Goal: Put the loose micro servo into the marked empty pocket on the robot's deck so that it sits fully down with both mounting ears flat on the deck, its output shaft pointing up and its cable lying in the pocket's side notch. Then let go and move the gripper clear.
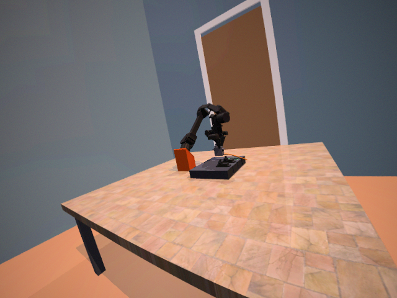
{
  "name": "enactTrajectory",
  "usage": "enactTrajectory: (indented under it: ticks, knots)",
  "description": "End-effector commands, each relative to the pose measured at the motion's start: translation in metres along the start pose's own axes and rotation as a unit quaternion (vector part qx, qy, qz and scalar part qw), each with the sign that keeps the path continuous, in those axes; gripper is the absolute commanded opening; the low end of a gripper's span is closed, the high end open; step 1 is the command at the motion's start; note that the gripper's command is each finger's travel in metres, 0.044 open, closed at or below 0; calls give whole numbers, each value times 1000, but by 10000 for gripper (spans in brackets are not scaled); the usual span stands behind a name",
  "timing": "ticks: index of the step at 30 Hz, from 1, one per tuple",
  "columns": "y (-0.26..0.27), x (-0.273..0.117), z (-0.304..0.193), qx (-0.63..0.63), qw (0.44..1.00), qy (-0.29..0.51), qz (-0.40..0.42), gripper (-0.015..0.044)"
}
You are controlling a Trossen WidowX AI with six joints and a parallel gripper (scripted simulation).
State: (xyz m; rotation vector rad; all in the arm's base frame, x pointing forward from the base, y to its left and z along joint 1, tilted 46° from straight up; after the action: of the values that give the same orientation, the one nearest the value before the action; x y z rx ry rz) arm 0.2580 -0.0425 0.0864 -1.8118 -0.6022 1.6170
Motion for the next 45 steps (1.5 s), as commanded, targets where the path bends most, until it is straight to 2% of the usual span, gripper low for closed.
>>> enactTrajectory:
  ticks: [1, 21, 45]
  knots:
    - [2, -1, -17, 1, 1000, 3, -1, 0]
    - [5, -1, -89, -1, 1000, 4, -1, 0]
    - [4, 19, -89, -1, 1000, 4, -2, 0]
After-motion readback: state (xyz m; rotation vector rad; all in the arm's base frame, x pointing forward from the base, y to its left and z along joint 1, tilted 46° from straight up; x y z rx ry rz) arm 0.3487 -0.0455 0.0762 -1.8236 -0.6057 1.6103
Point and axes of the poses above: the point midway between the two fingers, 35 mm back from their tips, its own x axis out along the fingers, its own y axis across the jaws, z = x × y, the point moved 2 cm from there along -x, back along the fingers, and after that the axes turned 3 degrees about -x, right-handed, at the moved point
